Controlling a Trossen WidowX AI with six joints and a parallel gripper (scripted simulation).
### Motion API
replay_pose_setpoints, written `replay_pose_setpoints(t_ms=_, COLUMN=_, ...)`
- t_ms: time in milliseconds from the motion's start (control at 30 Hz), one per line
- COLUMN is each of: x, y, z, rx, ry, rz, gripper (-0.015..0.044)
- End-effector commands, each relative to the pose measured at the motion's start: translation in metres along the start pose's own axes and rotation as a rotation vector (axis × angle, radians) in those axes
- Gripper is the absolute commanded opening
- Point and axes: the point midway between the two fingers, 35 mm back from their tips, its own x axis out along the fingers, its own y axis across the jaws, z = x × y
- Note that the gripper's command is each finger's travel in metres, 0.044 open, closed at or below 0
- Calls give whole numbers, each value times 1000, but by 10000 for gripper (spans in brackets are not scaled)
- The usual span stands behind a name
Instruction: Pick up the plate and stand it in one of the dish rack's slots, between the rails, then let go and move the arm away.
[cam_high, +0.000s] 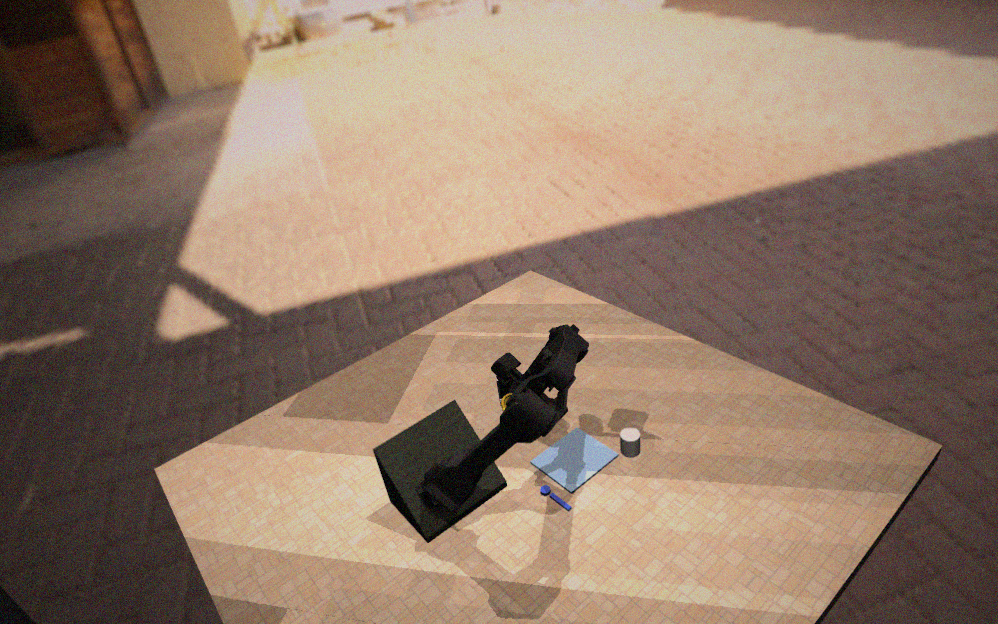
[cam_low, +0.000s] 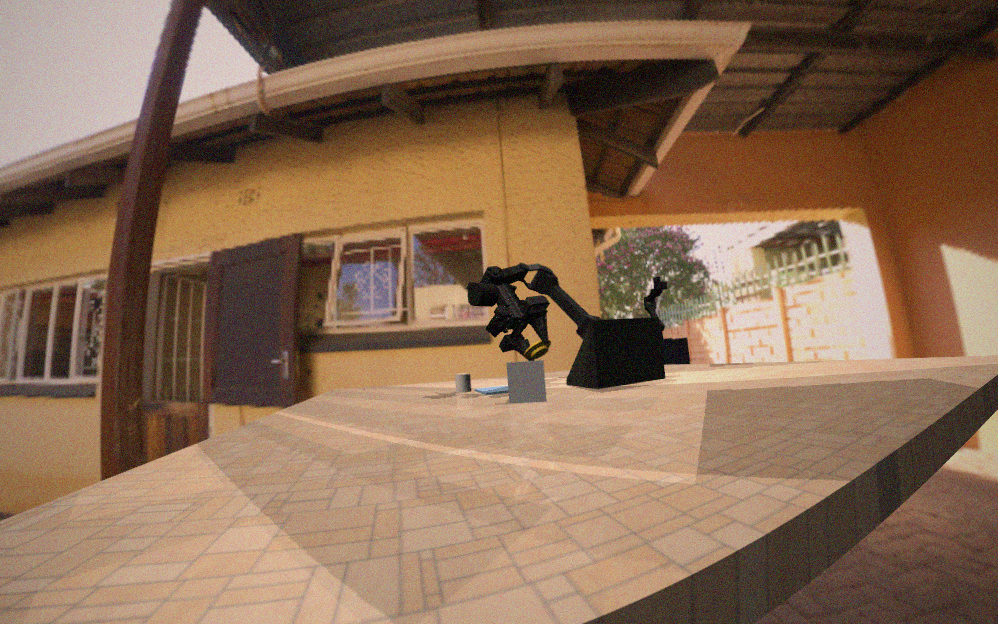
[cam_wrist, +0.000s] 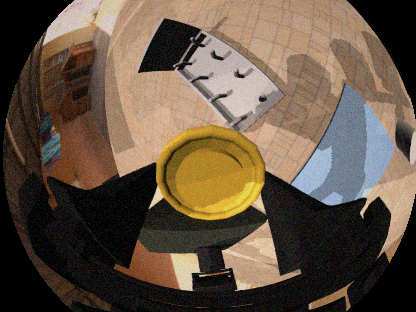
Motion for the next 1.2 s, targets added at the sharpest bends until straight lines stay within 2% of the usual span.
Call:
replay_pose_setpoints(t_ms=0, x=6, y=-2, z=-1, rx=-68, ry=-12, rz=76, gripper=0)
replay_pose_setpoints(t_ms=567, x=26, y=-12, z=2, rx=-379, ry=-185, rz=355, gripper=0)
replay_pose_setpoints(t_ms=1167, x=34, y=-27, z=5, rx=-701, ry=-553, rz=498, gripper=0)
